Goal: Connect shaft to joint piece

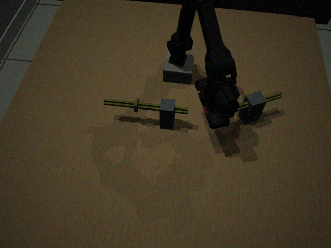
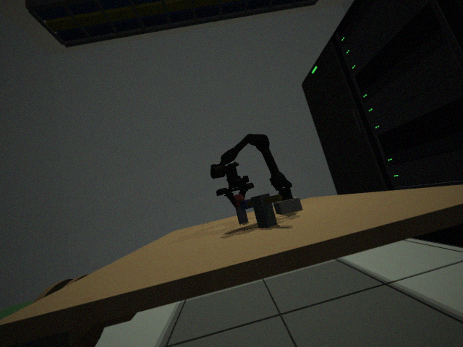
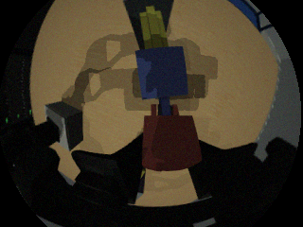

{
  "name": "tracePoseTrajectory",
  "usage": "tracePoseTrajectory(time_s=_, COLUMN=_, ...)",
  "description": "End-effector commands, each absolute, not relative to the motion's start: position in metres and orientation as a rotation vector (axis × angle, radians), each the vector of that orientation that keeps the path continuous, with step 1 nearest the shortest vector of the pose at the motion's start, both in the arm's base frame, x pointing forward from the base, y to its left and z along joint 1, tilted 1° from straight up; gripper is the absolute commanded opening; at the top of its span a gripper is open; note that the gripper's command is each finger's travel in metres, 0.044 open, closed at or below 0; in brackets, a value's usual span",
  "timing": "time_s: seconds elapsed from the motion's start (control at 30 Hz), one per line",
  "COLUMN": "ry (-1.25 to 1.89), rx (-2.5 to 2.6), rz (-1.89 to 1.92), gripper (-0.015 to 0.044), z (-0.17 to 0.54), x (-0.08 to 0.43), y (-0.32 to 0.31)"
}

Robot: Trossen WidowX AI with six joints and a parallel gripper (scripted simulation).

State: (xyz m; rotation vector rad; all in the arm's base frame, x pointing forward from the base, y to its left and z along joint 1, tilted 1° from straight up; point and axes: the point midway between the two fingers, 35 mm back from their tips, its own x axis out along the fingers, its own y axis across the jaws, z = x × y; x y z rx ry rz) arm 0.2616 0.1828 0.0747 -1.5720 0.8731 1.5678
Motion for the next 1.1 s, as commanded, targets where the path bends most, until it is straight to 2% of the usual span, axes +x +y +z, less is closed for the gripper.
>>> tracePoseTrajectory(time_s=0.0, ry=0.872, rx=-1.569, rz=1.568, gripper=0.0182, z=0.0738, x=0.2615, y=0.1833)
tracePoseTrajectory(time_s=0.5, ry=0.872, rx=-1.569, rz=1.568, gripper=0.0182, z=0.0738, x=0.2615, y=0.1833)
tracePoseTrajectory(time_s=0.57, ry=0.873, rx=-1.572, rz=1.568, gripper=0.0147, z=0.0747, x=0.2616, y=0.1828)
tracePoseTrajectory(time_s=0.73, ry=0.873, rx=-1.572, rz=1.568, gripper=0.0147, z=0.0747, x=0.2616, y=0.1828)
tracePoseTrajectory(time_s=0.93, ry=0.873, rx=-1.572, rz=1.568, gripper=0.0000, z=0.0747, x=0.2616, y=0.1828)
tracePoseTrajectory(time_s=1.07, ry=0.873, rx=-1.572, rz=1.568, gripper=0.0000, z=0.0747, x=0.2616, y=0.1828)
